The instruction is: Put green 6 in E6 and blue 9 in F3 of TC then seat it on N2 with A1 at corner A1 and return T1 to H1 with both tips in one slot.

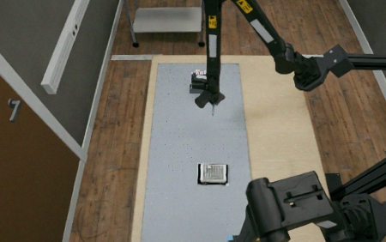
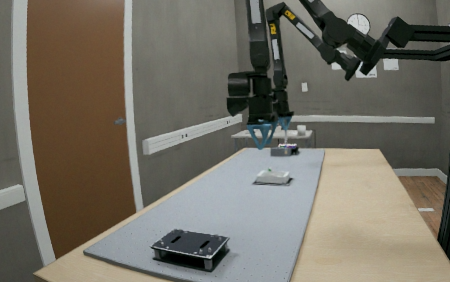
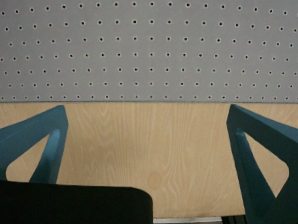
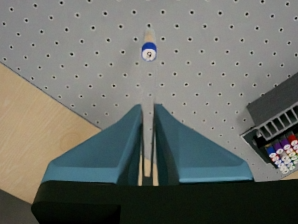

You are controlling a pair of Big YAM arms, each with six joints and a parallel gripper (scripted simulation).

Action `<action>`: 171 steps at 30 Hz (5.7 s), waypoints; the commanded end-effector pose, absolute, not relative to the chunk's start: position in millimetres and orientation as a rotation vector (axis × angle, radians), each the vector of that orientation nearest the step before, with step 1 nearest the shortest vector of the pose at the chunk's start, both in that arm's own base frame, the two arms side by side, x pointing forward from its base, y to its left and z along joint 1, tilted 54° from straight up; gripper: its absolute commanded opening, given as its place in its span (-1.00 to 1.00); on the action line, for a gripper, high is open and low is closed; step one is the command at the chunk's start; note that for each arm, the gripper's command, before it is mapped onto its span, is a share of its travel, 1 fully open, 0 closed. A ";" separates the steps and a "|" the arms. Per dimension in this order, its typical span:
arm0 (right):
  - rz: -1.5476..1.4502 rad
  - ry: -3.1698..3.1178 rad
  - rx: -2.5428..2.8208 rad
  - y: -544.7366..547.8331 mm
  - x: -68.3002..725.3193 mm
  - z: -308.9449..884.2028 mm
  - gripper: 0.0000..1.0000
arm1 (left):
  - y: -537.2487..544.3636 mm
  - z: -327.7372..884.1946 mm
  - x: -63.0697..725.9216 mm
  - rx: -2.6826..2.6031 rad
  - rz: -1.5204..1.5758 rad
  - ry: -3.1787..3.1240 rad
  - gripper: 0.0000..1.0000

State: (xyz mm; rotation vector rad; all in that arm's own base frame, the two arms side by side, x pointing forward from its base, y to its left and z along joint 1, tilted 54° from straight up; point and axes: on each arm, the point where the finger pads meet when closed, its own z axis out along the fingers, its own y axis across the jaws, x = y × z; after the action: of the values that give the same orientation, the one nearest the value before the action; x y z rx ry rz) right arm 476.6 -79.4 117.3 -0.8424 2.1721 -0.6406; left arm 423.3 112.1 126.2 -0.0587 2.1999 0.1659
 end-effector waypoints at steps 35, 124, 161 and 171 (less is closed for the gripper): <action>-0.617 2.197 -0.848 -19.6 475.7 98.0 -0.82 | 111.9 126.6 423.0 -0.053 0.167 2.198 1.00; -0.625 2.197 -0.852 111.6 480.5 76.7 -0.82 | 111.9 126.6 423.0 -0.053 0.167 2.198 1.00; -0.629 2.195 -0.853 162.6 480.7 66.7 -0.82 | 111.9 126.6 423.0 -0.053 0.167 2.198 1.00; -0.630 2.193 -0.855 179.6 480.6 63.5 -0.82 | 111.9 126.6 423.0 -0.053 0.167 2.198 1.00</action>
State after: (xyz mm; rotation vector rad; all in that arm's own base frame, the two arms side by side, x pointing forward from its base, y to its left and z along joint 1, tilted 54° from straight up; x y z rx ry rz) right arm 482.8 169.8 76.9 -0.8404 2.1725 -0.6344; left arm 423.3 112.1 126.2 -0.0587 2.1999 0.1659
